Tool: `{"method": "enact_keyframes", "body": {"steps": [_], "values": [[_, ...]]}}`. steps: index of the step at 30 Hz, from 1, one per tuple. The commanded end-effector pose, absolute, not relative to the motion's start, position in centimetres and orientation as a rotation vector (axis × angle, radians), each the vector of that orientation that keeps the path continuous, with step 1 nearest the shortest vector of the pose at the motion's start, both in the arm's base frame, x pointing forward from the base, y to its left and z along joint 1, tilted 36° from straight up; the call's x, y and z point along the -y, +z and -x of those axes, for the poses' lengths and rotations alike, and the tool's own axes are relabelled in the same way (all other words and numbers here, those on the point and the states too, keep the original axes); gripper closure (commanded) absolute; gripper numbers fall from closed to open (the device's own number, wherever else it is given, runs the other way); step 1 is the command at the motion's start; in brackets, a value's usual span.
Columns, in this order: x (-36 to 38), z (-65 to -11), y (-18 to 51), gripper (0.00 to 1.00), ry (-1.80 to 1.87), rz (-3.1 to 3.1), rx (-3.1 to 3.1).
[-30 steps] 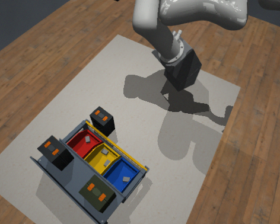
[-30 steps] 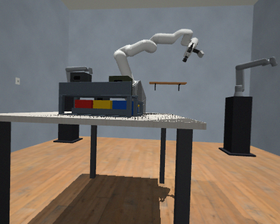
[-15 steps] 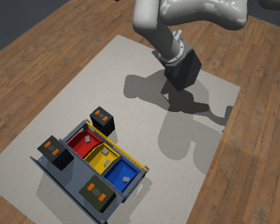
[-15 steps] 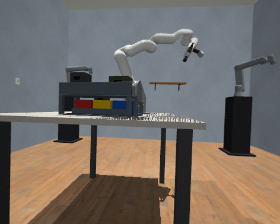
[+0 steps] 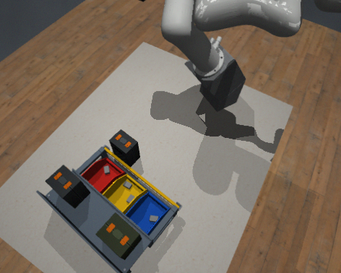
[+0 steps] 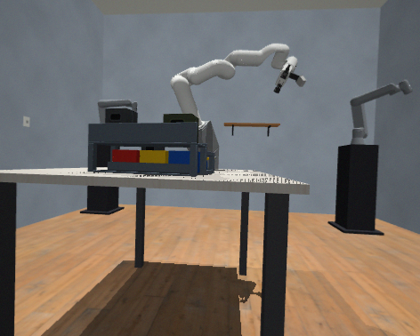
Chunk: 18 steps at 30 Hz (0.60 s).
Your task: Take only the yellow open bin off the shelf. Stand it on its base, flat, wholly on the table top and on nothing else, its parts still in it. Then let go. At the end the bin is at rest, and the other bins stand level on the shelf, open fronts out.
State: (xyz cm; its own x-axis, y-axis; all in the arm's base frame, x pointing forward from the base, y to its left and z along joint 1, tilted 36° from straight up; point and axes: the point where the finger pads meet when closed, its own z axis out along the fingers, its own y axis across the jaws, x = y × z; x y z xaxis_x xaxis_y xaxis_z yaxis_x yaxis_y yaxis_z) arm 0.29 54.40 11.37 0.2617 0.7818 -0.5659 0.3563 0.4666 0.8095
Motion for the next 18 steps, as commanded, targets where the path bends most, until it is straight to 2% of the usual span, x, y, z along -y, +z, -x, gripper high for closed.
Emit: {"method": "enact_keyframes", "body": {"steps": [1, 2, 3, 7, 18], "values": [[-54.38, -0.23, 11.53, 0.00, 0.644, -1.194, -1.442], [-54.38, -0.23, 11.53, 0.00, 0.644, -1.194, -1.442], [-54.45, -0.21, 11.54, 0.00, 0.442, -1.137, -1.361], [-54.38, -0.23, 11.53, 0.00, 0.644, -1.194, -1.442], [-54.38, -0.23, 11.53, 0.00, 0.644, -1.194, -1.442]]}}
